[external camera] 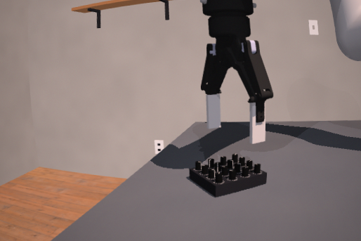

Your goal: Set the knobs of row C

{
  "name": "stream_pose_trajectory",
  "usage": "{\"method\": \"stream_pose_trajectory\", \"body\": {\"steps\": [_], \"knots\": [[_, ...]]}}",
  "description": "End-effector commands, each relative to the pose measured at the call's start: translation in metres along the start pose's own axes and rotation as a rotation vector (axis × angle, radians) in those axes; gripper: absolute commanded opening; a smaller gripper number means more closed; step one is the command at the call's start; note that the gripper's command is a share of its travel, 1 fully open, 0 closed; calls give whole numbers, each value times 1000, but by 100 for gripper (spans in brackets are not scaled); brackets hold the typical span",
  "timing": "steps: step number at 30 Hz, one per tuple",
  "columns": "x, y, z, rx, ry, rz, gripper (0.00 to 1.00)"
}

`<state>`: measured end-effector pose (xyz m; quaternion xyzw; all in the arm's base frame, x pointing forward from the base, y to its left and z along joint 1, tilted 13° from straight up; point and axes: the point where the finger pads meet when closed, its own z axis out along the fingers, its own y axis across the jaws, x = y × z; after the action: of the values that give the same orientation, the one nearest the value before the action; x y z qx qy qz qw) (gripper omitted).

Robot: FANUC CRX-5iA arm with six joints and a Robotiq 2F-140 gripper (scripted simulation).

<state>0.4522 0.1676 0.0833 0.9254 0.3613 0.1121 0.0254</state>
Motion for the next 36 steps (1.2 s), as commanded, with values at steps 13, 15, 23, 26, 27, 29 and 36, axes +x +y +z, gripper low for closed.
{"method": "stream_pose_trajectory", "body": {"steps": [13, 15, 23, 26, 27, 29, 36], "knots": [[-26, 1, 0, -4, -1, 2, 100], [-31, 1, 0, -4, -1, 2, 100], [-47, 1, 0, -4, -1, 2, 100], [-48, 1, 0, -4, -1, 2, 100], [-49, 1, 0, -4, -1, 2, 100], [-51, 1, 0, -4, -1, 2, 100], [-53, 1, 0, -4, -1, 2, 100]]}}
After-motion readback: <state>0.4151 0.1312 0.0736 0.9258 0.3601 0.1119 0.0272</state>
